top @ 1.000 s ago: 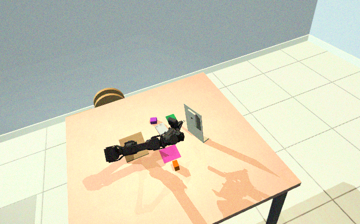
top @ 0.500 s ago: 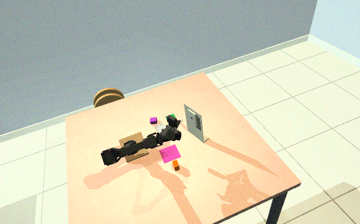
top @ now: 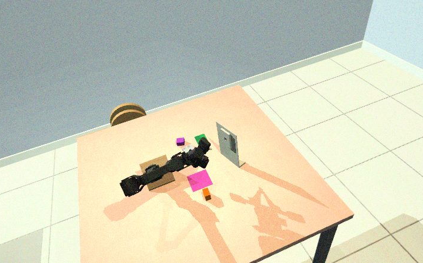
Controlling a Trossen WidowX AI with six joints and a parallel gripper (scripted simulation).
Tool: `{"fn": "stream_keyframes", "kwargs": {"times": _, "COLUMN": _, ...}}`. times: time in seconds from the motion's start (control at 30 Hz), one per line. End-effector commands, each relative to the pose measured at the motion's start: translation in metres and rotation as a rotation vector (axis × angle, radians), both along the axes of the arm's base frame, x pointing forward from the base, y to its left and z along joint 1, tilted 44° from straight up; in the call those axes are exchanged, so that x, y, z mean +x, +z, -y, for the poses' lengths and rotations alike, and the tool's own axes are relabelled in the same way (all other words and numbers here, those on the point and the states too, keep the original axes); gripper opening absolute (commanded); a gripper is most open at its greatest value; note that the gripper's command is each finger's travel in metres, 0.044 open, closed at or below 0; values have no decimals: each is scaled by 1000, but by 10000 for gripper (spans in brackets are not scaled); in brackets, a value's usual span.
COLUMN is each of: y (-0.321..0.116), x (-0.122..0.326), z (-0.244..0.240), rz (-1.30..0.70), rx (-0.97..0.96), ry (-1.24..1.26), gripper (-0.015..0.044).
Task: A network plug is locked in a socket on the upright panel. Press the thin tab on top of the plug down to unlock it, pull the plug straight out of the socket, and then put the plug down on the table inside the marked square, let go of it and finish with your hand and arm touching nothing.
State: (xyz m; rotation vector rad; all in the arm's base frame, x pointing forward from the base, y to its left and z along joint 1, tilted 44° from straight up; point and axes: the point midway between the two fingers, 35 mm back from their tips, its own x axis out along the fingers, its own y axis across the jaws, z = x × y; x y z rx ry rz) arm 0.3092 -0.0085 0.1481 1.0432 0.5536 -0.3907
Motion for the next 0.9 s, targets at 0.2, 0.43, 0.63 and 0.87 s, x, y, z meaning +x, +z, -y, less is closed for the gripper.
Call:
{"fn": "stream_keyframes", "kwargs": {"times": 0.2, "y": -27, "x": -19, "z": 14, "rz": -93, "rx": -8, "ry": -235, "gripper": 0}}
{"fn": "stream_keyframes", "kwargs": {"times": 0.43, "y": -39, "x": -35, "z": 25, "rz": -121, "rx": -40, "ry": -400, "gripper": 0}}
{"fn": "stream_keyframes", "kwargs": {"times": 0.63, "y": -45, "x": -49, "z": 35, "rz": -119, "rx": -82, "ry": -533, "gripper": 0}}
{"fn": "stream_keyframes", "kwargs": {"times": 0.87, "y": -47, "x": -65, "z": 45, "rz": -85, "rx": -145, "ry": -674, "gripper": 0}}
